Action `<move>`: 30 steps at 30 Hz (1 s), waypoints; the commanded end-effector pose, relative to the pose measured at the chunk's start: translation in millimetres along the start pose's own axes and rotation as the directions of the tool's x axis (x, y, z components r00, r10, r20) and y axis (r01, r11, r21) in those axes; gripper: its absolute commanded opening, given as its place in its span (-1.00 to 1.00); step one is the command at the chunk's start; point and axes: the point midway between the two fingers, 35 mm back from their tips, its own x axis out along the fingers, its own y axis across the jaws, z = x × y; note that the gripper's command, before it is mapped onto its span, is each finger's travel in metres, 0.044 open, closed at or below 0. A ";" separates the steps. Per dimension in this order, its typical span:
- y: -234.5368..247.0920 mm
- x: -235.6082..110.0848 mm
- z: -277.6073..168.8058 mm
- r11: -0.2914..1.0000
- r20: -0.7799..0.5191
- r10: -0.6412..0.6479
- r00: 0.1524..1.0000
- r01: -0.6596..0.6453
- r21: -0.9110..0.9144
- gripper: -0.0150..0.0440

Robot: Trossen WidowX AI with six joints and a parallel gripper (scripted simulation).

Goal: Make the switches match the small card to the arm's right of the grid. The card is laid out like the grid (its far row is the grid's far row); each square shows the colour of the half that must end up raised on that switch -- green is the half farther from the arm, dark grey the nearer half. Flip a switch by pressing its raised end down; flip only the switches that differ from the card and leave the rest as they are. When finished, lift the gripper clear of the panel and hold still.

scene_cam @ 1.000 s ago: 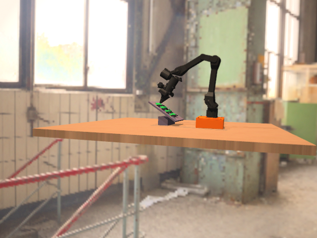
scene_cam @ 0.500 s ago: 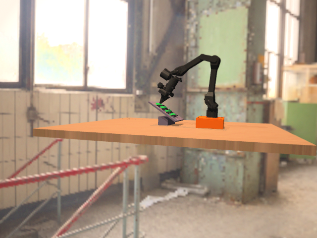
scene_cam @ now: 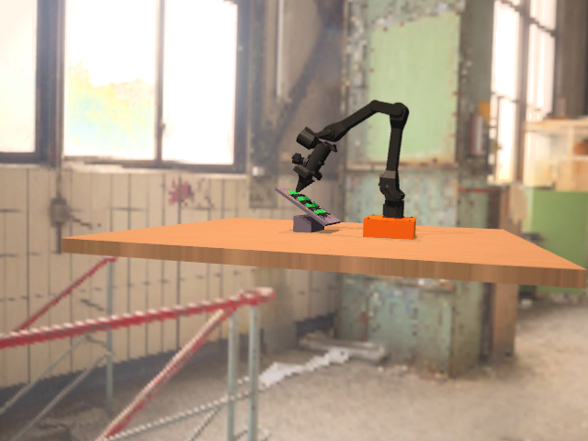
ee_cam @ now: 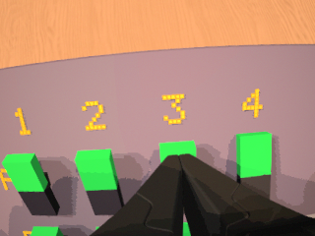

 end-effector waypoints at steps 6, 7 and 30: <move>0.1 1.6 -0.2 1.000 0.000 0.000 1.000 0.000 0.002 -0.49; 0.1 1.7 -0.2 1.000 0.000 0.000 1.000 0.000 0.002 -0.49; 44.6 -60.5 -27.6 1.000 0.017 0.003 1.000 -0.003 0.004 -0.49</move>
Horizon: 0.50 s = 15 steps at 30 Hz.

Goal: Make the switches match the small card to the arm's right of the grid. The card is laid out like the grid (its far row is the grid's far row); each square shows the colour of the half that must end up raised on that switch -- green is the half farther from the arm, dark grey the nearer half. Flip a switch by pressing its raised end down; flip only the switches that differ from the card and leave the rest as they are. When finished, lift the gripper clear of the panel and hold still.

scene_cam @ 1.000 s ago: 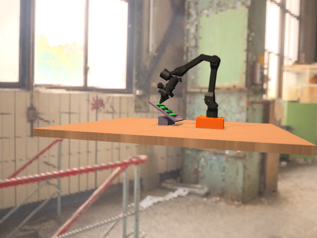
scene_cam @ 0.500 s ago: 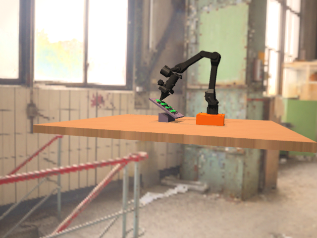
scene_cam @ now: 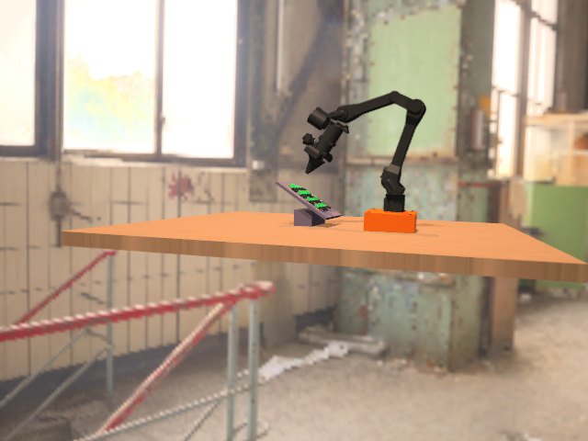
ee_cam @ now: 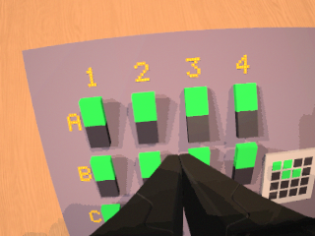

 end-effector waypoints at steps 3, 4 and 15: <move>45.5 -1.7 -31.5 1.000 -0.002 0.010 1.000 -0.010 -0.005 -0.49; 46.7 -1.8 -32.5 1.000 -0.001 0.010 1.000 -0.010 -0.005 -0.49; 47.1 33.1 -31.5 1.000 -0.026 0.010 1.000 -0.010 -0.005 -0.49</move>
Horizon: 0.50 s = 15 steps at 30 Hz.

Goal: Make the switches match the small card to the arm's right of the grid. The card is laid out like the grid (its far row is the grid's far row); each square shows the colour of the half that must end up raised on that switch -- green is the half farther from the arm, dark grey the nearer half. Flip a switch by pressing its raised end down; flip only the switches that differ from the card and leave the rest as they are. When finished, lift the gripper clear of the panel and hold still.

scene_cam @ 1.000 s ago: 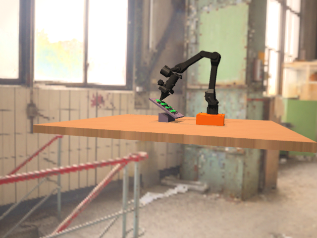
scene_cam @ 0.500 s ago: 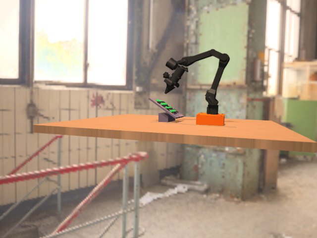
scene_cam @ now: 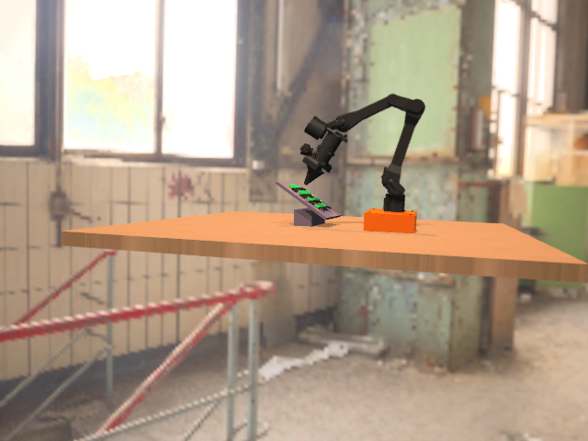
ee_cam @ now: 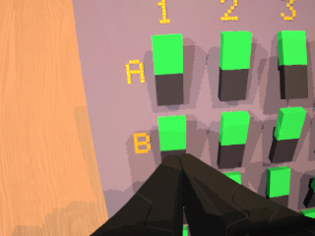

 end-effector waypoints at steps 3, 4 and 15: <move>0.2 10.7 -0.9 1.000 0.000 -0.001 1.000 0.001 0.004 -0.49; 0.1 14.4 -0.9 1.000 0.000 -0.001 1.000 0.001 0.004 -0.49; 0.1 25.6 -0.4 1.000 0.001 -0.001 1.000 0.001 0.004 -0.49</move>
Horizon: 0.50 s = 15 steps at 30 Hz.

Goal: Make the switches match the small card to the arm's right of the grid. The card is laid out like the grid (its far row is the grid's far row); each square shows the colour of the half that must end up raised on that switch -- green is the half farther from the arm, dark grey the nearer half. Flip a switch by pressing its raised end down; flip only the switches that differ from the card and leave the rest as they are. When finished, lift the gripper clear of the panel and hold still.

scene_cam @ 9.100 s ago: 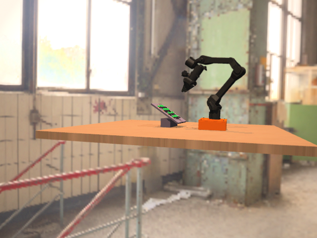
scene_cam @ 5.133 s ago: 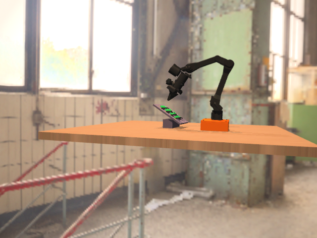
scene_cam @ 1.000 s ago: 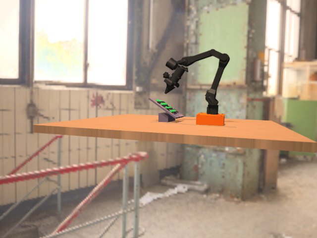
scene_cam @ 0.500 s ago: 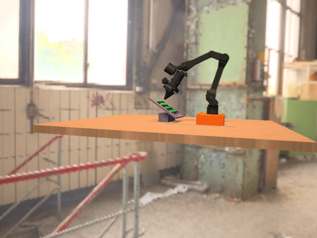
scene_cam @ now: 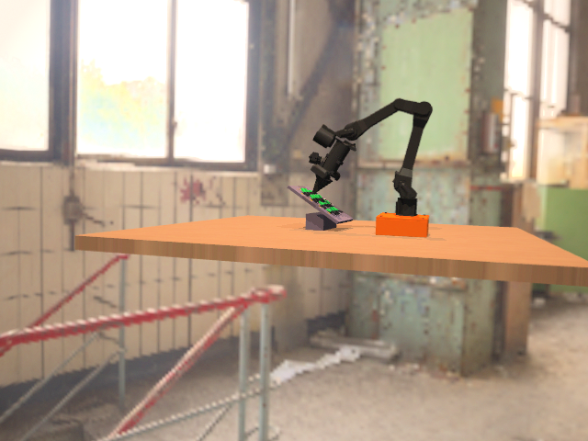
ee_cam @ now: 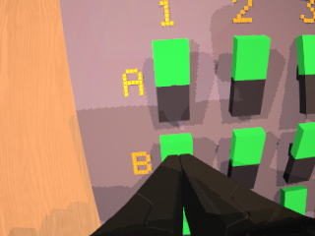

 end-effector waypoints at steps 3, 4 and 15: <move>-0.2 9.6 -1.5 1.000 -0.003 0.000 1.000 0.000 0.001 -0.49; -0.2 9.9 -1.5 1.000 -0.003 0.000 1.000 0.000 0.001 -0.49; -0.2 9.9 -1.5 1.000 -0.003 0.000 1.000 0.000 0.001 -0.49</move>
